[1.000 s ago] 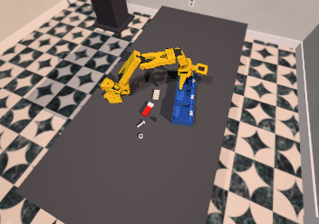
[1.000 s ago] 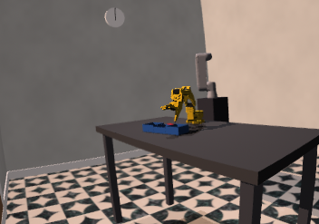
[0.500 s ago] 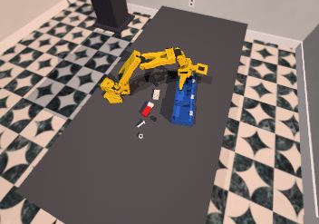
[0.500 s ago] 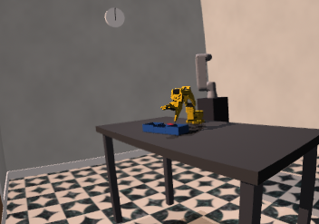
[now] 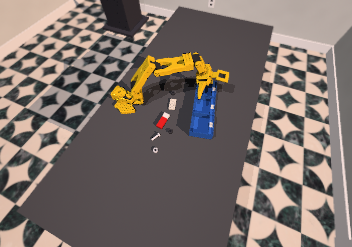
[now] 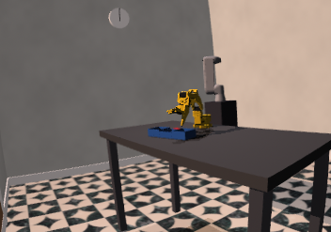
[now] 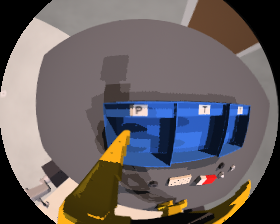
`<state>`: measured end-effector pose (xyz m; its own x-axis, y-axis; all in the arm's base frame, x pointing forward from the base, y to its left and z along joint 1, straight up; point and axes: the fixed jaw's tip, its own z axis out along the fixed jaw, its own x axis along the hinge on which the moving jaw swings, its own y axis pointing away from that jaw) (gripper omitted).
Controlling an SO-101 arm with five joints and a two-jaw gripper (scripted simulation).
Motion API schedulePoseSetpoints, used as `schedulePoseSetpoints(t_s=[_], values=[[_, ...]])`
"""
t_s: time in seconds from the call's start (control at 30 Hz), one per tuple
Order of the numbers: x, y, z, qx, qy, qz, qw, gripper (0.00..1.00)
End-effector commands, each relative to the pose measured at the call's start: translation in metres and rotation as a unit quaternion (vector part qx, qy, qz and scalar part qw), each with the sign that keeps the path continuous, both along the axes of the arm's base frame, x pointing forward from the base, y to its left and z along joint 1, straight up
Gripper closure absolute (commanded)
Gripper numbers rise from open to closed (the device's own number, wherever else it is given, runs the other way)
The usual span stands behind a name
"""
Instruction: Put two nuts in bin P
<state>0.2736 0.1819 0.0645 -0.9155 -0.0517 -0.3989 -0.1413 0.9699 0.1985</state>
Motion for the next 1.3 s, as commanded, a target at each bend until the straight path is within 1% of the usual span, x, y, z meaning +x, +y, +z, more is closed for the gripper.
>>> schedulePoseSetpoints(t_s=[0.0,0.13,0.27,0.33,0.57,0.7,0.83,1.07,1.17,1.27], values=[[0.003,0.005,0.017,0.019,-0.025,0.000,1.000,0.00],[0.004,0.006,0.024,0.026,-0.036,0.000,0.999,0.00],[0.005,0.006,0.037,0.037,-0.054,0.001,0.998,0.00],[0.005,0.006,0.037,0.037,-0.054,0.001,0.998,0.00],[0.005,0.006,0.063,0.060,-0.088,0.001,0.994,0.00],[0.005,0.006,0.072,0.068,-0.101,0.001,0.993,0.00],[0.005,0.006,0.075,0.071,-0.106,0.001,0.992,0.00],[0.005,0.005,0.075,0.070,-0.105,0.000,0.992,0.00],[0.006,0.001,0.074,0.067,-0.101,-0.007,0.993,0.01],[0.009,-0.010,0.070,0.059,-0.091,-0.023,0.994,0.04]])
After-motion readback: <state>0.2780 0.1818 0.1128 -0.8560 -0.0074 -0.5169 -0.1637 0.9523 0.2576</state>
